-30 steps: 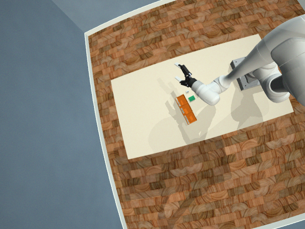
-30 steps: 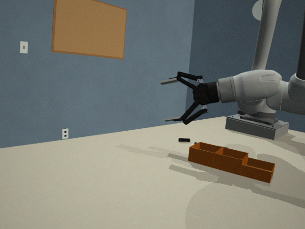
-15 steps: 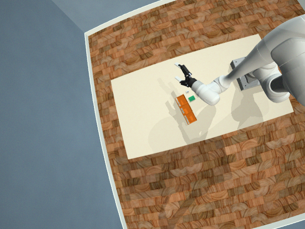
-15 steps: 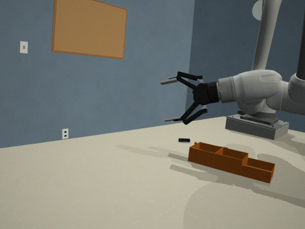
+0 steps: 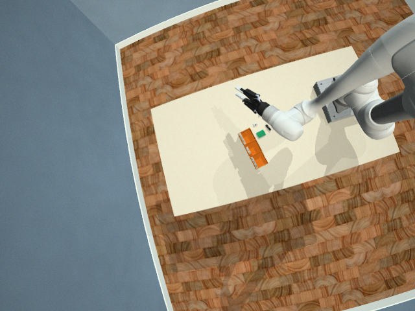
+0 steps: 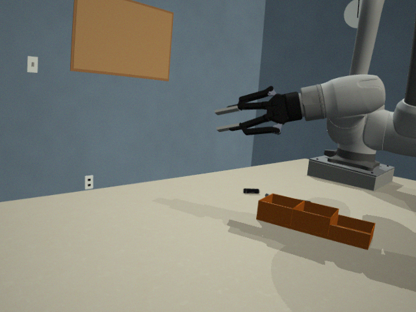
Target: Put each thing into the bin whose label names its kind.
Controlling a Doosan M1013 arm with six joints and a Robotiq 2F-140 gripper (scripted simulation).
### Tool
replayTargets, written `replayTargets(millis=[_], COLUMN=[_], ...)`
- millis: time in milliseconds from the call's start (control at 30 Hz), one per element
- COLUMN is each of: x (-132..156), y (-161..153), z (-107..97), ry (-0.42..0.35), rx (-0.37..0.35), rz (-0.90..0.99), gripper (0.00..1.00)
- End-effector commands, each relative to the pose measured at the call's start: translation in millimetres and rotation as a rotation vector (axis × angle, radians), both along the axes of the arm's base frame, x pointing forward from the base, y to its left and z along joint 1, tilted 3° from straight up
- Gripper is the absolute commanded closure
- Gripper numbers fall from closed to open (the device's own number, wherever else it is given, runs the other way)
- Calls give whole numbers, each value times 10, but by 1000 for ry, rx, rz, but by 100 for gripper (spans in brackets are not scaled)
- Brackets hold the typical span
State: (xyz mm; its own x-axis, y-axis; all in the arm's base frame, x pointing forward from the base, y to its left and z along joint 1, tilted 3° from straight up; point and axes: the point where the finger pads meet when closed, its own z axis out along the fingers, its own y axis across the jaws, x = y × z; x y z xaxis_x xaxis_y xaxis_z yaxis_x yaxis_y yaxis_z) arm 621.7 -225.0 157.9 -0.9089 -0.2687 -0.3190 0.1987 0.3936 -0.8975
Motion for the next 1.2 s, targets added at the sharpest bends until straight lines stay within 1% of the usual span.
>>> replayTargets(millis=[0, 33, 100, 167, 233, 300, 367, 433, 533, 600, 667, 700, 767, 867, 933, 1033, 1100, 1167], x=[-133, -133, -133, -283, -291, -444, -444, -589, -589, -725, -725, -725, -849, -849, -960, -960, -1055, -1055], y=[-112, -112, -112, -179, -182, -229, -229, -252, -252, -253, -253, -253, -232, -232, -191, -191, -130, -130], z=[-41, -41, -41, -69, -70, -105, -105, -143, -143, -185, -185, -185, -228, -228, -270, -270, -311, -311], ry=[-66, -95, -95, -153, -191, -234, -275, -316, -378, -419, -419, -471, -509, -571, -613, -672, -717, -759], rx=[52, 73, 73, 118, 147, 177, 207, 234, 277, 302, 302, 336, 357, 394, 417, 449, 472, 493], rz=[-77, -112, -112, -180, -224, -274, -321, -369, -440, -489, -489, -550, -594, -668, -718, -787, -843, -893], gripper=[95, 95, 95, 95, 95, 95, 95, 95, 95, 95, 95, 95, 95, 95, 95, 95, 95, 95])
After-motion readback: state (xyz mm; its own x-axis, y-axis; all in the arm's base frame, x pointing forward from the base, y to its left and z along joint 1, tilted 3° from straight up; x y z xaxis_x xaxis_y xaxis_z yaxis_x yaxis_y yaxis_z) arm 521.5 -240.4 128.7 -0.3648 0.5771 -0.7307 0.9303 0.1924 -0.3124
